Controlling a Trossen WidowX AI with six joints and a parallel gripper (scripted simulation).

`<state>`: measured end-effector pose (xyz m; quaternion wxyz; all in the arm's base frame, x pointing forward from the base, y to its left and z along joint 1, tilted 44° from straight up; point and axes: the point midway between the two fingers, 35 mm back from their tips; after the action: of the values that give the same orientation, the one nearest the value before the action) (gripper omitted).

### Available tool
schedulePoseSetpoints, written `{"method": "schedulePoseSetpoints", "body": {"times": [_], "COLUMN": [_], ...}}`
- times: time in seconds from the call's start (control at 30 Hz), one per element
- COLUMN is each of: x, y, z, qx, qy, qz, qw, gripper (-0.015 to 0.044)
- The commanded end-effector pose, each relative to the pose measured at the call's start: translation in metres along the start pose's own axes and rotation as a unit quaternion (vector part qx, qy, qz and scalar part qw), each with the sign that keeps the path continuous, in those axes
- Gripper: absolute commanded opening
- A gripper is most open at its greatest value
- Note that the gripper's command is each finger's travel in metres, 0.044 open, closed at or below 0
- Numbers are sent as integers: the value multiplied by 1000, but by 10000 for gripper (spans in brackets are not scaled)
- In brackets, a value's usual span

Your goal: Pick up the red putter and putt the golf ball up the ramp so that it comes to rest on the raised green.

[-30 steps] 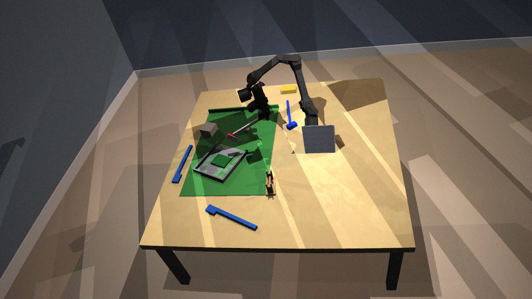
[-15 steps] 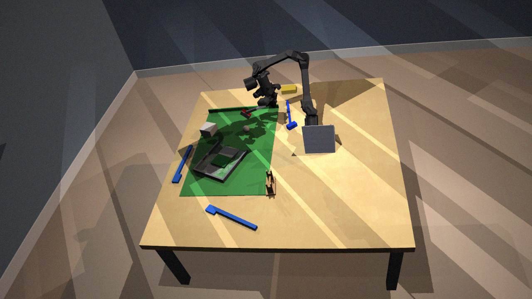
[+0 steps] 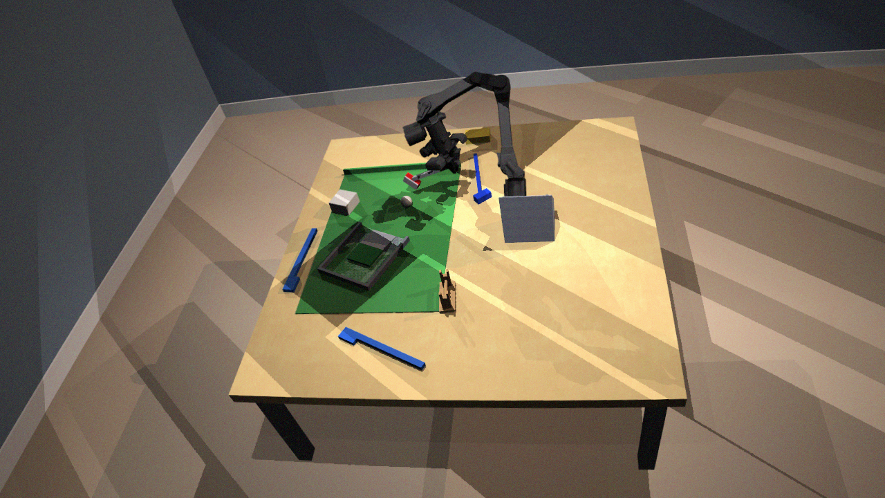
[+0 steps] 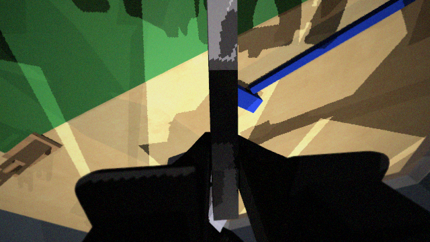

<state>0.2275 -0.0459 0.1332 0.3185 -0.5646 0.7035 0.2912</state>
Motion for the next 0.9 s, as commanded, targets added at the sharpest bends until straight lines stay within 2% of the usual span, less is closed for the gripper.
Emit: {"method": "schedulePoseSetpoints", "body": {"times": [0.0, 0.67, 0.87], "x": [5, 33, 30], "y": [-2, -10, -8], "z": [-1, -3, -2], "qx": [1, 1, 5], "qy": [3, 3, 0], "qz": [-3, -3, 0], "qw": [1000, 1000, 1000], "gripper": [0, 0, 0]}}
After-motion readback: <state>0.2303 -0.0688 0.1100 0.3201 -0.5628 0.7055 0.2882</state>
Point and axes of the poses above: the point midway between the two fingers, 35 mm back from their tips, its own x axis out along the fingers, its own z axis across the jaws, y = z × x, and after that the axes turned 13 degrees about -x, right-handed
